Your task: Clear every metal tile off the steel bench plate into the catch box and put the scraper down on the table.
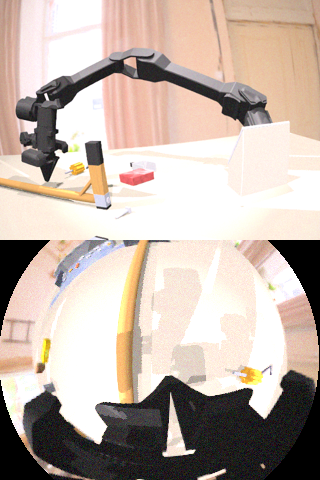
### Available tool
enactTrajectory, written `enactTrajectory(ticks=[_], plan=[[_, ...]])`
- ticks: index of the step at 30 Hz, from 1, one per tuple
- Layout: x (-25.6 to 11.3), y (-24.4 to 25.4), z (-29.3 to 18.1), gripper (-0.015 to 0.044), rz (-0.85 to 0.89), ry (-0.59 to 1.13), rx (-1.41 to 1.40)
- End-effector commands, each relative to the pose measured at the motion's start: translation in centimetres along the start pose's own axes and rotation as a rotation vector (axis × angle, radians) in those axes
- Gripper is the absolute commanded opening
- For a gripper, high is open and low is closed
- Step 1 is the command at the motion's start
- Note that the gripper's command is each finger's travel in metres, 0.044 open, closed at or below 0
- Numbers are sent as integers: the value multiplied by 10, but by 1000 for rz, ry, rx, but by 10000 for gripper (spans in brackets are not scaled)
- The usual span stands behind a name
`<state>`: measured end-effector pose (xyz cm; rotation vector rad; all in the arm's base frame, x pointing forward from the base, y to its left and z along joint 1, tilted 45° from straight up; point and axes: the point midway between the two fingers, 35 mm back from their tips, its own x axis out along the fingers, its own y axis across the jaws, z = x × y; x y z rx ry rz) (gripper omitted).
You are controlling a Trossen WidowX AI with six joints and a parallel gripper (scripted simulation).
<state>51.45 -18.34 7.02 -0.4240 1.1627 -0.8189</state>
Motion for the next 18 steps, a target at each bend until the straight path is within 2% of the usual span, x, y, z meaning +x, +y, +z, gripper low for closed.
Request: enactTrajectory(ticks=[1,18], plan=[[9,0,-3,0,5,-3,-13],[12,12,0,0,6,-3,-11]])
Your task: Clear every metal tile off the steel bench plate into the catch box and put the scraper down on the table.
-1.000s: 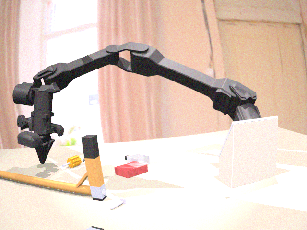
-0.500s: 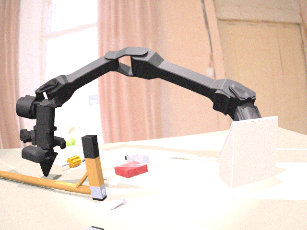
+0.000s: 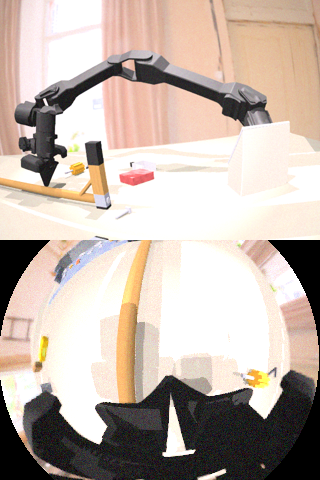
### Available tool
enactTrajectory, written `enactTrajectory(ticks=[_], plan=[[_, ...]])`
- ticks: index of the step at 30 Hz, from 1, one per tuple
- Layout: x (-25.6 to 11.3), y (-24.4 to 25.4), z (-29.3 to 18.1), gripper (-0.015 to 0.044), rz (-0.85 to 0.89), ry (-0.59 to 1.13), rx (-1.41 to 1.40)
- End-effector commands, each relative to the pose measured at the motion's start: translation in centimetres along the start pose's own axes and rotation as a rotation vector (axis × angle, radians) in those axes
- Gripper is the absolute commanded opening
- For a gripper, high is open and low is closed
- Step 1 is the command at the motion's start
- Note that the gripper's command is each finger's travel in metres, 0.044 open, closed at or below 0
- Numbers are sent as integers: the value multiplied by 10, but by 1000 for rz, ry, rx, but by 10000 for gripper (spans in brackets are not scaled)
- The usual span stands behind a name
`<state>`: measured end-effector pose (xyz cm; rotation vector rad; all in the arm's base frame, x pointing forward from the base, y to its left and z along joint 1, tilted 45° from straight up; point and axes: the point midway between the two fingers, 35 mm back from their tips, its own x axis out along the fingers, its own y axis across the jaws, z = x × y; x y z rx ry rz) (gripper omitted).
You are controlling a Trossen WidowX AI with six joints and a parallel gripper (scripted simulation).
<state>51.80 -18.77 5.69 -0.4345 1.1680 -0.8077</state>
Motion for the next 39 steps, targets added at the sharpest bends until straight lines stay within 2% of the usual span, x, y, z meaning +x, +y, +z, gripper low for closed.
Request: enactTrajectory(ticks=[1,39], plan=[[0,6,2,0,3,-2,3],[2,43,9,0,5,-3,11]])
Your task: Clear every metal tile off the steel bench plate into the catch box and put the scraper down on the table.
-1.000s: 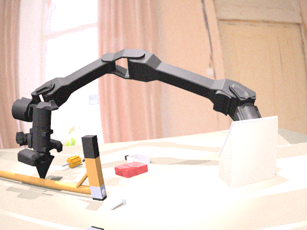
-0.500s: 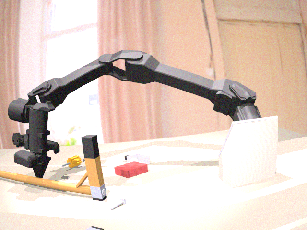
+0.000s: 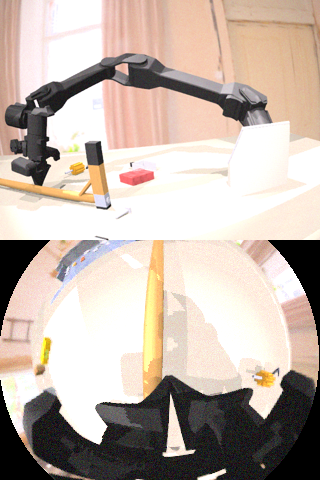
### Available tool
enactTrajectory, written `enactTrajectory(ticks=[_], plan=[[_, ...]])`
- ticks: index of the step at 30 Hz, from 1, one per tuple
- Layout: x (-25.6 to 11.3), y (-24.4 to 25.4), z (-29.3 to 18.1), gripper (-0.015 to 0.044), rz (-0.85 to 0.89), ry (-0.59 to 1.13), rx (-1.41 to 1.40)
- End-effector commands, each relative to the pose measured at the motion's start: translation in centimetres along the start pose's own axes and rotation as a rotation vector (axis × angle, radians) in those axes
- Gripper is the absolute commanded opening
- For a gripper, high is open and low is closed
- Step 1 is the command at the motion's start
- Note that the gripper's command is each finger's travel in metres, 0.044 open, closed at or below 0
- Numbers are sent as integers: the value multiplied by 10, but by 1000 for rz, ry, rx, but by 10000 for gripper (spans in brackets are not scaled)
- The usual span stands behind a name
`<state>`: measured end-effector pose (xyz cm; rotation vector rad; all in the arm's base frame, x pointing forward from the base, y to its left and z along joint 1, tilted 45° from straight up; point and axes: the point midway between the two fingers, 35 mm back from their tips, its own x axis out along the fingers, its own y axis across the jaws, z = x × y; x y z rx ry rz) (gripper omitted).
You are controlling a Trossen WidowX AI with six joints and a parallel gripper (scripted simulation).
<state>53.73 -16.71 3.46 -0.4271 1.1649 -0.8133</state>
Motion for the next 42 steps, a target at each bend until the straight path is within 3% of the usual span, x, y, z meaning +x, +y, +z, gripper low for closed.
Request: enactTrajectory(ticks=[1,42], plan=[[0,9,1,0,6,-4,2],[1,50,3,0,6,-7,9]])
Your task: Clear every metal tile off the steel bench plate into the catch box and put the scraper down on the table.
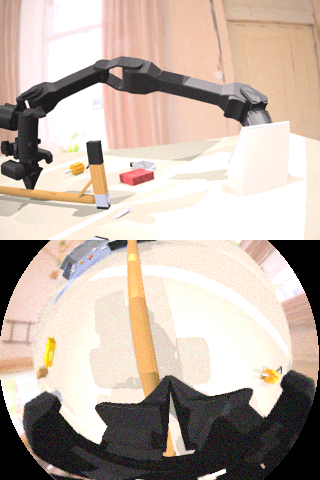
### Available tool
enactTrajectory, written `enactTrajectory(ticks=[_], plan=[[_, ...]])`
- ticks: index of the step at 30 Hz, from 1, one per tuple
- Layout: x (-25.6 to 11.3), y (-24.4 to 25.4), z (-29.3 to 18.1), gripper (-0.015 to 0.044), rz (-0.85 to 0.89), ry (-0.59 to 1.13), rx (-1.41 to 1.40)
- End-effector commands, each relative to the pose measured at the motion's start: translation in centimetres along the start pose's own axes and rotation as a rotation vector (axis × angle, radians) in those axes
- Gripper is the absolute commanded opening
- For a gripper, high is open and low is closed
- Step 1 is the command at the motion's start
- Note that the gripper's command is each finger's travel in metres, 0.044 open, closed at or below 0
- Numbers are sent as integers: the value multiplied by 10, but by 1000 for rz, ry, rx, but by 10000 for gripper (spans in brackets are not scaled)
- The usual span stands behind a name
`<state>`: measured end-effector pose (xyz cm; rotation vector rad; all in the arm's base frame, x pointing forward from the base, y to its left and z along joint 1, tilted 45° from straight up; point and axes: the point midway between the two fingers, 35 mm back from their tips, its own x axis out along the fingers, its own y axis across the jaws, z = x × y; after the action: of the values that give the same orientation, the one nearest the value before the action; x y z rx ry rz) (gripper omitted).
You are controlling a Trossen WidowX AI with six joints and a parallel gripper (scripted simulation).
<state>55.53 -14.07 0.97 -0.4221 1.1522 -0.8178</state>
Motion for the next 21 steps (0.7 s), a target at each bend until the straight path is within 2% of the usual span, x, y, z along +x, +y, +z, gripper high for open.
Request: enactTrajectory(ticks=[1,6,15,21], plan=[[2,11,-2,0,7,2,-1],[2,16,-2,0,7,1,0],[-27,6,5,0,2,-15,17],[-29,6,5,0,3,-16,18]])
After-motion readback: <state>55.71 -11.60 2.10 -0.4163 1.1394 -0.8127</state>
